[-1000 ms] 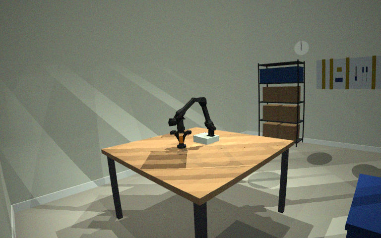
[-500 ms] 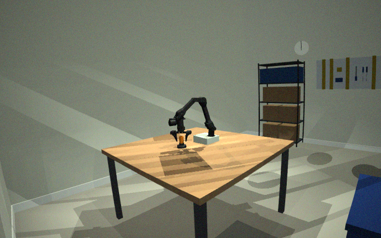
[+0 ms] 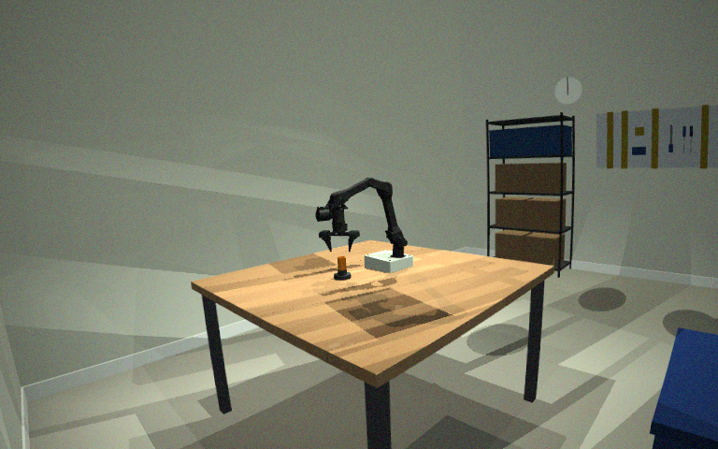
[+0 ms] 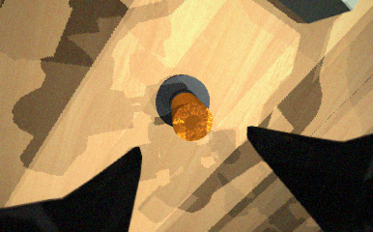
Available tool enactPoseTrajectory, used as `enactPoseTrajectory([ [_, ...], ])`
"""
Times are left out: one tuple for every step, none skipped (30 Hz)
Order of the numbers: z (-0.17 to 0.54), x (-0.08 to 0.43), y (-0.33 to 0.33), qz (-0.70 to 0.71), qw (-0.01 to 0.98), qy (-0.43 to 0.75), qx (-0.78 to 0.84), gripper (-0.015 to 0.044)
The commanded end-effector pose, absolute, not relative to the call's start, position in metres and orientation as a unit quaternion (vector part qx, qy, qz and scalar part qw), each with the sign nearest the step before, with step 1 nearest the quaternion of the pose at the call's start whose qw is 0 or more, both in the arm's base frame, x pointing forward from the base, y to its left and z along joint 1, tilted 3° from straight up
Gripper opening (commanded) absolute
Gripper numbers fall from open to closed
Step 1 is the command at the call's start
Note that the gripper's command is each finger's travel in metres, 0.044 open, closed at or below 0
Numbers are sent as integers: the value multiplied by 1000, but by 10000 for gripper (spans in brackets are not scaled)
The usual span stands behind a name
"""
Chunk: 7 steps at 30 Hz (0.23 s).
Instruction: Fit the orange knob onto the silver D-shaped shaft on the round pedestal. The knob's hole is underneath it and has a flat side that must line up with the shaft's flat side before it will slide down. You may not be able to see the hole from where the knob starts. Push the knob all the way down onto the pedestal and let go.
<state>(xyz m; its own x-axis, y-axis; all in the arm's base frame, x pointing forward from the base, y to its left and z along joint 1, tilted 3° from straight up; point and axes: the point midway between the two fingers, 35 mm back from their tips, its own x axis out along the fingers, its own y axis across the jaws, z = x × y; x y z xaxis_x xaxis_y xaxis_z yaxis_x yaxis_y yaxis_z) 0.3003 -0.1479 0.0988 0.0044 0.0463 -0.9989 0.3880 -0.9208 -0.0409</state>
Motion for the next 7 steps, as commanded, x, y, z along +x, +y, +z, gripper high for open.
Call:
enactPoseTrajectory([
  [119,299,-148,-689,125,158,696,440],
  [119,300,-149,-689,125,158,696,440],
  [119,300,-149,-689,125,158,696,440],
  [119,300,-149,-689,125,158,696,440],
  [119,300,-149,-689,125,158,696,440],
  [119,300,-149,-689,125,158,696,440],
  [119,300,-149,-689,125,158,696,440],
])
